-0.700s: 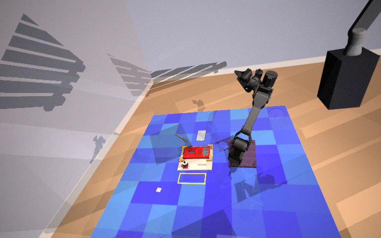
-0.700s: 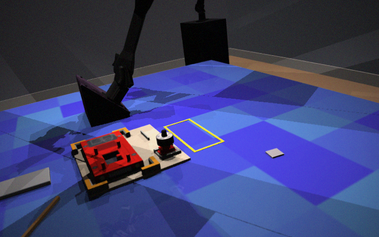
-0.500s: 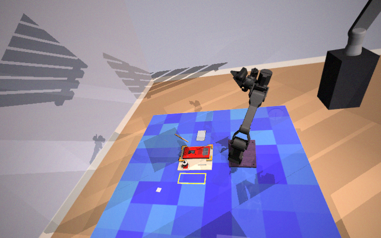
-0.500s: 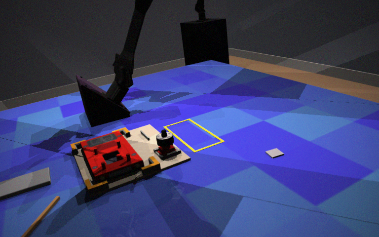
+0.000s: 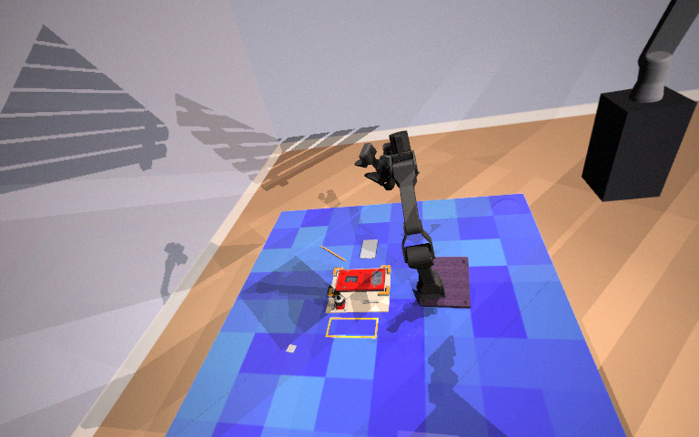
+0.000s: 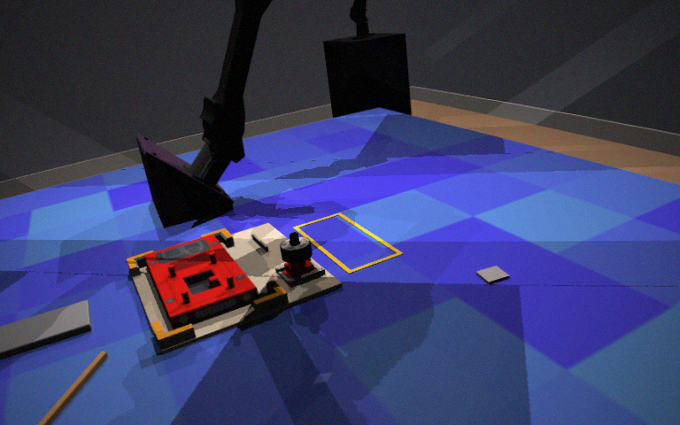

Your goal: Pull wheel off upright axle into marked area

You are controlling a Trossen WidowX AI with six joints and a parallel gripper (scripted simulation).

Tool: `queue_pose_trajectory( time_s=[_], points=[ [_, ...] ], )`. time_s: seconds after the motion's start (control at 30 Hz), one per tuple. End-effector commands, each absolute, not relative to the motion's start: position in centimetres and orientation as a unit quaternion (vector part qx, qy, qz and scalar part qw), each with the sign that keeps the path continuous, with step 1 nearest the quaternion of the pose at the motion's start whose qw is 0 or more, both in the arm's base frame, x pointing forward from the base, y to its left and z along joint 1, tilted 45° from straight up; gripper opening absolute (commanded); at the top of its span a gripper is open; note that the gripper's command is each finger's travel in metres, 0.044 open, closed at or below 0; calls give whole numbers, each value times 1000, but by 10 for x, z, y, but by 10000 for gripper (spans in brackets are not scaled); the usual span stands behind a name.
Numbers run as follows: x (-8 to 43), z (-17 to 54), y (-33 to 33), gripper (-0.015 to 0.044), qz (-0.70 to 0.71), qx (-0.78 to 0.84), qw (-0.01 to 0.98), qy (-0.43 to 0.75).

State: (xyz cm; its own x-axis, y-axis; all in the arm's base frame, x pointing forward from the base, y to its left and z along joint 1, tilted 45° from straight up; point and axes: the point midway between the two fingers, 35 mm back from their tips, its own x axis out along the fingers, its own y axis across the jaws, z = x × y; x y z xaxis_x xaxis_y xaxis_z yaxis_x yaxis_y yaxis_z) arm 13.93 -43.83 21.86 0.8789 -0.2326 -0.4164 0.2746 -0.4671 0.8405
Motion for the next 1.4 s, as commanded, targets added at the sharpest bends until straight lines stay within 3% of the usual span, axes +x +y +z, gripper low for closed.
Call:
queue_pose_trajectory(
  time_s=[0.0,0.4,0.77,1.37],
  points=[
    [199,192,-406,300,-236,844,472,95],
    [322,138,-260,300,-234,829,368,350],
    [351,104,-87,300,-271,702,282,596],
    [350,103,-70,300,-274,689,278,610]
  ],
)
